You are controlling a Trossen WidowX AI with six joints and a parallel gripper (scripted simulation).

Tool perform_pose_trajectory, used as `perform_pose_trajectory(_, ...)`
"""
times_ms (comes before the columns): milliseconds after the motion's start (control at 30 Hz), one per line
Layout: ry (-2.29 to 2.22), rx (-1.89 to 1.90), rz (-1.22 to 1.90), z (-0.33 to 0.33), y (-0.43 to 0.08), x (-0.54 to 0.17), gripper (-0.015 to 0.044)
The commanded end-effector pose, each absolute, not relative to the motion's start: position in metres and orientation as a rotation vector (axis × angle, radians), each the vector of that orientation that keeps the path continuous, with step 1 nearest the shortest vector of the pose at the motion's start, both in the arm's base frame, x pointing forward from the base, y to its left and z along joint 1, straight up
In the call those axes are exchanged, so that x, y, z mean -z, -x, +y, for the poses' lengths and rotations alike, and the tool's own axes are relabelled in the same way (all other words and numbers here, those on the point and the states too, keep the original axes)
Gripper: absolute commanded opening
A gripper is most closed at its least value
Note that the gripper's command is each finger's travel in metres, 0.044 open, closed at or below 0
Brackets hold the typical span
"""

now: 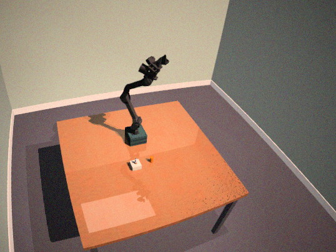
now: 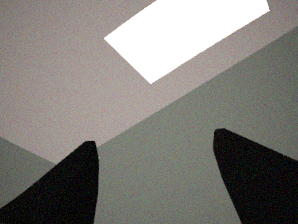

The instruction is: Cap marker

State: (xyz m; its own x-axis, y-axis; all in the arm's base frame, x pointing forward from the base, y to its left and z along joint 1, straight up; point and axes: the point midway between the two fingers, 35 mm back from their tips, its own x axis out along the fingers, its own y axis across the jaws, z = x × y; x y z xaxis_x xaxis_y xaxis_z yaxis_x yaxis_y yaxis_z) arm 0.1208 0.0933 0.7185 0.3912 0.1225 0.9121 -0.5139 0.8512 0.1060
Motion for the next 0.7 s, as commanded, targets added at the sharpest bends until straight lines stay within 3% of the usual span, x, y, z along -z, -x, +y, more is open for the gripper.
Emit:
perform_pose_trajectory(0, -0.209, -0.399, -0.967, 0.133, -0.167, -0.690, 0.0242)
perform_pose_trajectory(300, 0.203, -0.364, -0.651, 0.187, -0.265, -0.599, 0.0242)
perform_pose_trajectory(667, 0.635, -0.363, -0.202, 0.191, -0.365, -0.451, 0.0242)
